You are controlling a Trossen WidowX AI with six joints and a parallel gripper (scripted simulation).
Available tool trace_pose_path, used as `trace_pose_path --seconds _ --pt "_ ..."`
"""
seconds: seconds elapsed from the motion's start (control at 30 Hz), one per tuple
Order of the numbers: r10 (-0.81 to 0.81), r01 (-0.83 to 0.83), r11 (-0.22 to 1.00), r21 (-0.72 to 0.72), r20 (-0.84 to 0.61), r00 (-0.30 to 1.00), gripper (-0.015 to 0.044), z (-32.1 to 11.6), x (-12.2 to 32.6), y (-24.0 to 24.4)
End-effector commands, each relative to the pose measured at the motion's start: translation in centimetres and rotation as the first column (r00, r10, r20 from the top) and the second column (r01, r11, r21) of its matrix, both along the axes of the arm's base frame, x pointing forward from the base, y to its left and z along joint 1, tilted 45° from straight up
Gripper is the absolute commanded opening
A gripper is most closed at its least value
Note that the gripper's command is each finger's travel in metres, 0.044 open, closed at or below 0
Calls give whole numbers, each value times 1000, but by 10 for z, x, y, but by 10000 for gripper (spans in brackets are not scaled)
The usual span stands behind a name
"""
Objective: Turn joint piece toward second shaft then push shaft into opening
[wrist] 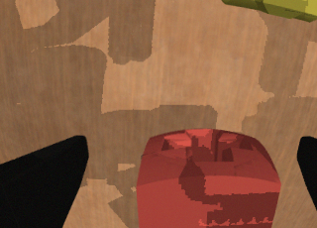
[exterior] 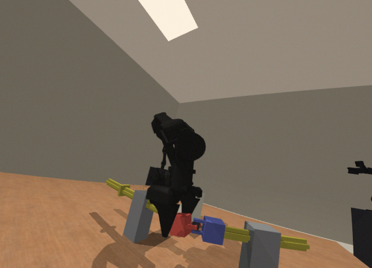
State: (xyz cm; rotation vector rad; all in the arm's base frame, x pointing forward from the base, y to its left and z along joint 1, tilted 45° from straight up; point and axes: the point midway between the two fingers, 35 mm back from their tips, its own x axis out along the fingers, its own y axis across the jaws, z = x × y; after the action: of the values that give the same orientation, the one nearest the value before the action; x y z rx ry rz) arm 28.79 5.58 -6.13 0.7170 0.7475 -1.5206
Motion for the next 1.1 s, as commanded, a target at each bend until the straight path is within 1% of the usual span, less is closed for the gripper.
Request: trace_pose_path --seconds 0.0,0.4,0.73,1.07 --pt "1 -1 1000 -5 -12 1000 440 -7 -3 -5" --pt "1 -1 1000 -6 -11 1000 440 -19 -4 -15" --pt "1 -1 1000 -6 -11 1000 182 -19 -4 -15" --pt "1 -1 1000 -6 -11 1000 182 -19 -4 -15"
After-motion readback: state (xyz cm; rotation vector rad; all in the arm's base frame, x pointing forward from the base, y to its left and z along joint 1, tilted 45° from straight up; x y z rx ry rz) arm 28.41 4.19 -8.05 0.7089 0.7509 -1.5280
